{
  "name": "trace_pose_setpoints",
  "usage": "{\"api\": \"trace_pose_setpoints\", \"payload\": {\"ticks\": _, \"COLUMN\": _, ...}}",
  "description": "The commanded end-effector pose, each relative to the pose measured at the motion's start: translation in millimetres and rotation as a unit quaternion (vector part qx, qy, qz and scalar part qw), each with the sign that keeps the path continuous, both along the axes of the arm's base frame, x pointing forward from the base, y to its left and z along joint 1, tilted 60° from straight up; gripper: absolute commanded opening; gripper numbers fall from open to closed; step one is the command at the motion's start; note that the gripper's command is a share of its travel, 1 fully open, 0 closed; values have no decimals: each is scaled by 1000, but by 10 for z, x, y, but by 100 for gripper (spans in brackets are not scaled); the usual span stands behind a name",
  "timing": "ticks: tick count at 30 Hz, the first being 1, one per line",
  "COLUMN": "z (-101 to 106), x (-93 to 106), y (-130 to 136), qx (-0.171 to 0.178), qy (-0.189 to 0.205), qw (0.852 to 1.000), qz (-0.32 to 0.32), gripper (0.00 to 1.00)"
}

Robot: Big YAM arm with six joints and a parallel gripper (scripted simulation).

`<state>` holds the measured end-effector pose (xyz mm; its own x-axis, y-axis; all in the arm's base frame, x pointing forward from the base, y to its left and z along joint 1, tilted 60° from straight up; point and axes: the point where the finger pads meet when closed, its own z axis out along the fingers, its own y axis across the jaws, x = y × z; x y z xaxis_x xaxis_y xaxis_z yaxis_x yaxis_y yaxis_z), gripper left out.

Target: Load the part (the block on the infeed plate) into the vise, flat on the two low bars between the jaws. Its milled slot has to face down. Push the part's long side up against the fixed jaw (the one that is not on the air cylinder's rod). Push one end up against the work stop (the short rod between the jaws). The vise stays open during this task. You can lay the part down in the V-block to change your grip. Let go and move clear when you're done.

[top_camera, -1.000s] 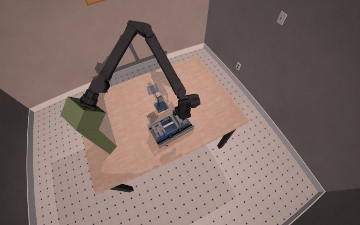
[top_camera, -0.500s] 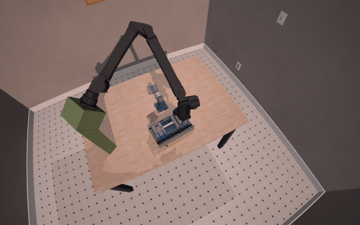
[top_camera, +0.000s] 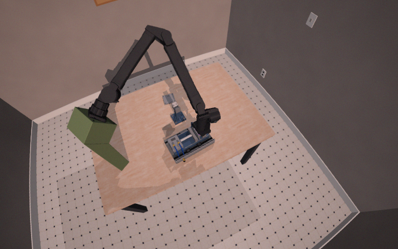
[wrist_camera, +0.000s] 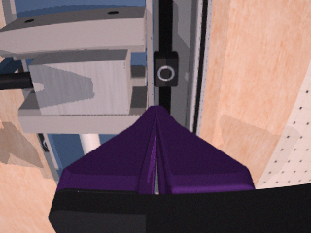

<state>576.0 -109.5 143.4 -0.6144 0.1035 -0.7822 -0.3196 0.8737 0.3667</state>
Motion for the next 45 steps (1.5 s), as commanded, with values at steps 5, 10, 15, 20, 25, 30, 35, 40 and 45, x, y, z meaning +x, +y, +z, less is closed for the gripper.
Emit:
{"api": "trace_pose_setpoints", "payload": {"ticks": 5, "z": -13, "x": 161, "y": 142, "qx": 2, "qy": -5, "qw": 1000, "qz": 5, "gripper": 0}}
{"api": "trace_pose_setpoints", "payload": {"ticks": 10, "z": -40, "x": 196, "y": 168, "qx": 2, "qy": -5, "qw": 1000, "qz": 5, "gripper": 0}}
{"api": "trace_pose_setpoints", "payload": {"ticks": 15, "z": -58, "x": 210, "y": 183, "qx": 2, "qy": -4, "qw": 1000, "qz": 6, "gripper": 0}}
{"api": "trace_pose_setpoints", "payload": {"ticks": 20, "z": -30, "x": 221, "y": 189, "qx": 1, "qy": -7, "qw": 1000, "qz": 6, "gripper": 0}}
{"api": "trace_pose_setpoints", "payload": {"ticks": 25, "z": -66, "x": 213, "y": 196, "qx": 3, "qy": -4, "qw": 1000, "qz": 6, "gripper": 0}}
{"api": "trace_pose_setpoints", "payload": {"ticks": 30, "z": -52, "x": 213, "y": 196, "qx": 2, "qy": -5, "qw": 1000, "qz": 6, "gripper": 0}}
{"api": "trace_pose_setpoints", "payload": {"ticks": 35, "z": -52, "x": 213, "y": 196, "qx": 2, "qy": -5, "qw": 1000, "qz": 6, "gripper": 0}}
{"api": "trace_pose_setpoints", "payload": {"ticks": 40, "z": -52, "x": 213, "y": 196, "qx": 2, "qy": -5, "qw": 1000, "qz": 6, "gripper": 0}}
{"api": "trace_pose_setpoints", "payload": {"ticks": 45, "z": -52, "x": 213, "y": 196, "qx": 2, "qy": -5, "qw": 1000, "qz": 6, "gripper": 0}}
